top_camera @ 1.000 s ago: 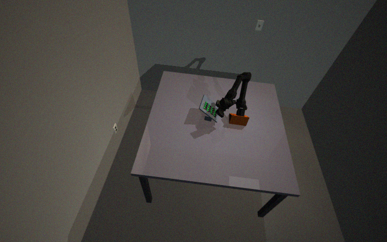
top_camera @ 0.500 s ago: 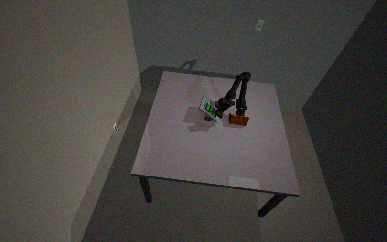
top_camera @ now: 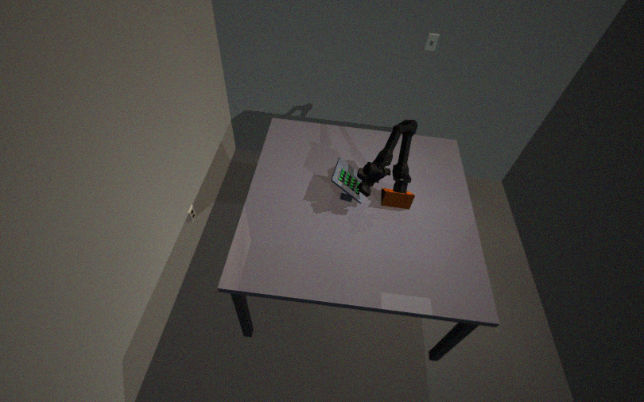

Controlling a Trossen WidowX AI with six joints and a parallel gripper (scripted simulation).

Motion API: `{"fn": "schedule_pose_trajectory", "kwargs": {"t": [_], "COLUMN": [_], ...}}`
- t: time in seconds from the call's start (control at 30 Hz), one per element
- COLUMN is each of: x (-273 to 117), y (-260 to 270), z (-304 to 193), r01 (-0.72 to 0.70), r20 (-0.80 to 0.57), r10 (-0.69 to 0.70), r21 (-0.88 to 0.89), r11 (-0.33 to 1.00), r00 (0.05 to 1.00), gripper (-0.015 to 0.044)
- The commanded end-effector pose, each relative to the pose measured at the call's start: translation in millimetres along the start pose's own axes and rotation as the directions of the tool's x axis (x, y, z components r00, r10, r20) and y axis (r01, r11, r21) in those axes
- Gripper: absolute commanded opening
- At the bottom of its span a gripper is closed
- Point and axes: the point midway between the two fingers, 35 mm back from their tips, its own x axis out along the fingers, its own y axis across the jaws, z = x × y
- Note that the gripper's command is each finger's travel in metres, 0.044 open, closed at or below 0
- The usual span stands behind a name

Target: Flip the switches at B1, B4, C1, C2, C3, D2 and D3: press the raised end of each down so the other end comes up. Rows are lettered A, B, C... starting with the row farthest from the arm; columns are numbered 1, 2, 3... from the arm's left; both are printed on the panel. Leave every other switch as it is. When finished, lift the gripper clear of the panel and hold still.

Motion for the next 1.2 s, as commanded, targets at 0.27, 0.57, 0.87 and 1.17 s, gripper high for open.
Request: {"fn": "schedule_pose_trajectory", "kwargs": {"t": [0.27,0.57,0.87,1.17], "x": [0.4,1.1,2.4,3.6], "y": [-0.4,-0.4,-0.4,-0.4], "z": [-1.2,-1.2,-1.1,-1.1], "r01": [0.002,0.002,0.002,0.002], "r20": [-0.001,-0.001,-0.001,-0.001], "r10": [-0.002,-0.002,-0.002,-0.002], "r21": [-0.006,-0.006,-0.006,-0.006], "r11": [1.0,1.0,1.0,1.0], "r00": [1.0,1.0,1.0,1.0], "gripper": [0.0,0.0,0.0,0.0]}}
